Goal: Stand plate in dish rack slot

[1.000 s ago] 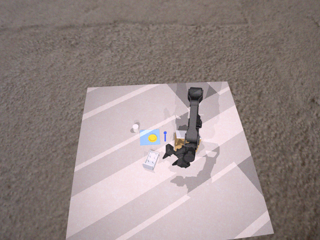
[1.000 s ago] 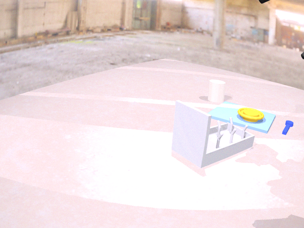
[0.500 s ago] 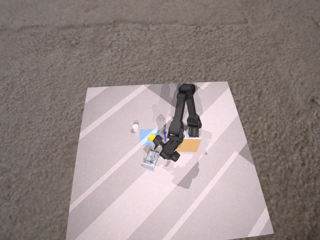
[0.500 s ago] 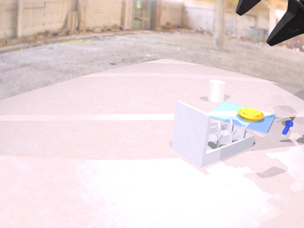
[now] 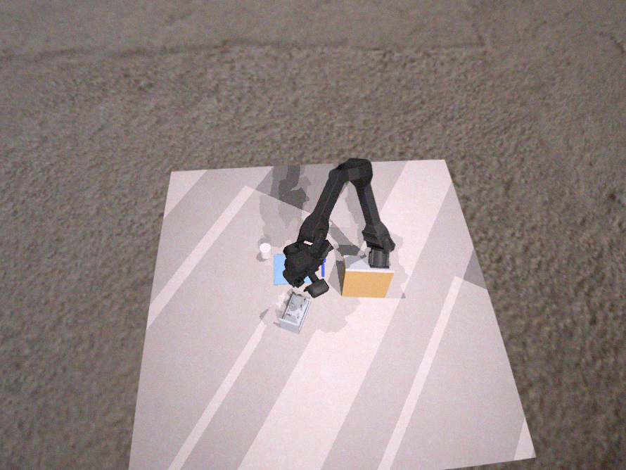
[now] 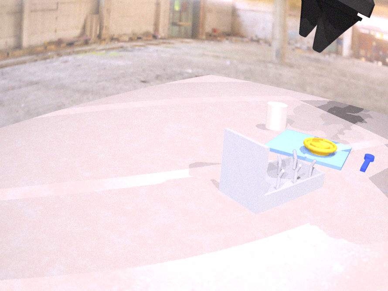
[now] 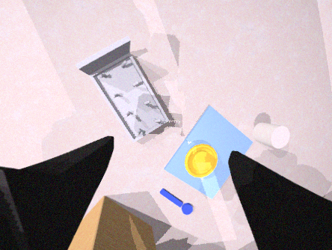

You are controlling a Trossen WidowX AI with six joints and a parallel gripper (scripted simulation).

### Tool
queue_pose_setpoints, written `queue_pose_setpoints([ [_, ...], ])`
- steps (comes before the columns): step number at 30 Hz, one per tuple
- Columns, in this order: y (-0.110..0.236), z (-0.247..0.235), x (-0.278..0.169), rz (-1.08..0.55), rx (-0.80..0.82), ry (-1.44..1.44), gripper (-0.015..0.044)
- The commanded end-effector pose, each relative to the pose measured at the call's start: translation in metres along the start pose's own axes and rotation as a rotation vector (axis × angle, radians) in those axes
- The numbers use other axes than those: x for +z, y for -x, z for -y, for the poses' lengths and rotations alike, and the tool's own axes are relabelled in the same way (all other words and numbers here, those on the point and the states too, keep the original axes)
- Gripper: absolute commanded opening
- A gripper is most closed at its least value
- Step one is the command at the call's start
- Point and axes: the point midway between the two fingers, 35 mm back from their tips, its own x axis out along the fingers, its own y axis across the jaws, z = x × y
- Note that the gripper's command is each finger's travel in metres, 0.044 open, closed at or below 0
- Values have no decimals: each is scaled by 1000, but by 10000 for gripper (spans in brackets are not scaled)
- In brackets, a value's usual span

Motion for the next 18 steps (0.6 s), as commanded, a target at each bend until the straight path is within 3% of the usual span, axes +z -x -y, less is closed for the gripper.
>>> queue_pose_setpoints([
  [1,-4,22,-4,-49,25,-102,400],
  [18,-21,118,-58,-312,104,-525,400],
])
